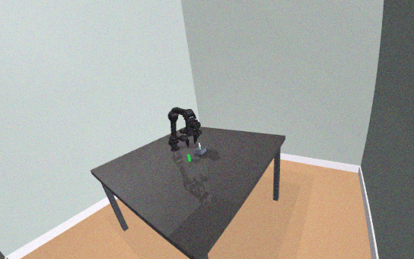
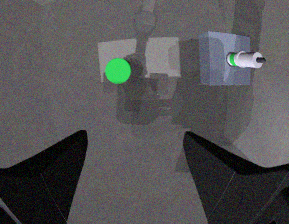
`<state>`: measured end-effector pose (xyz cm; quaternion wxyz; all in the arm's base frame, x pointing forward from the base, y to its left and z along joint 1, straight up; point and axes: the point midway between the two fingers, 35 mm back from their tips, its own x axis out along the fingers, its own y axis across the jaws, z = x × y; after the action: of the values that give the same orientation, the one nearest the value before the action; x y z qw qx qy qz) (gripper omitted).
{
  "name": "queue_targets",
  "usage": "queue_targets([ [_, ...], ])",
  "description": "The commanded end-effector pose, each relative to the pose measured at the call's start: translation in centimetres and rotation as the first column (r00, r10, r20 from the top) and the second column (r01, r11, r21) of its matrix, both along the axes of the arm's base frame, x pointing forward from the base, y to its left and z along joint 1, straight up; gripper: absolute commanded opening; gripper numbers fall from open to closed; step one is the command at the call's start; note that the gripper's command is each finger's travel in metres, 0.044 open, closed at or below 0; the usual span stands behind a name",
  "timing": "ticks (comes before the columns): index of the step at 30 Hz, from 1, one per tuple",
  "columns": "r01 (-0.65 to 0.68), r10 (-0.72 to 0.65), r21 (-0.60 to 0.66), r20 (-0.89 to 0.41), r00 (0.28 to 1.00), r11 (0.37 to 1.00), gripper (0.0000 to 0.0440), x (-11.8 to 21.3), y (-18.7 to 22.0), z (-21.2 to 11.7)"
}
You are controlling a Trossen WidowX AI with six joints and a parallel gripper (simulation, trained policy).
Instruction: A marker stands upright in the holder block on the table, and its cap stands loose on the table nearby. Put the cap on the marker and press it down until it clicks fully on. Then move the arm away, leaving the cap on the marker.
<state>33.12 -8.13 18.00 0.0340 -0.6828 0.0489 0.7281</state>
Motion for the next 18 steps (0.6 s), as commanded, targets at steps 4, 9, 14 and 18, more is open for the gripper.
queue_targets([
  [4,0.009,-0.008,0.024,-0.04,0.999,1.0,0.0321,-0.5,-0.3,-1.1],
  [9,0.02,-0.017,0.041,-0.069,0.997,0.999,0.032,-1.0,-0.5,-2.0],
  [14,0.031,-0.025,0.058,-0.094,0.995,0.998,0.0319,-1.4,-0.8,-2.9],
  [18,0.04,-0.031,0.071,-0.114,0.993,0.997,0.0317,-1.7,-0.9,-3.7],
])
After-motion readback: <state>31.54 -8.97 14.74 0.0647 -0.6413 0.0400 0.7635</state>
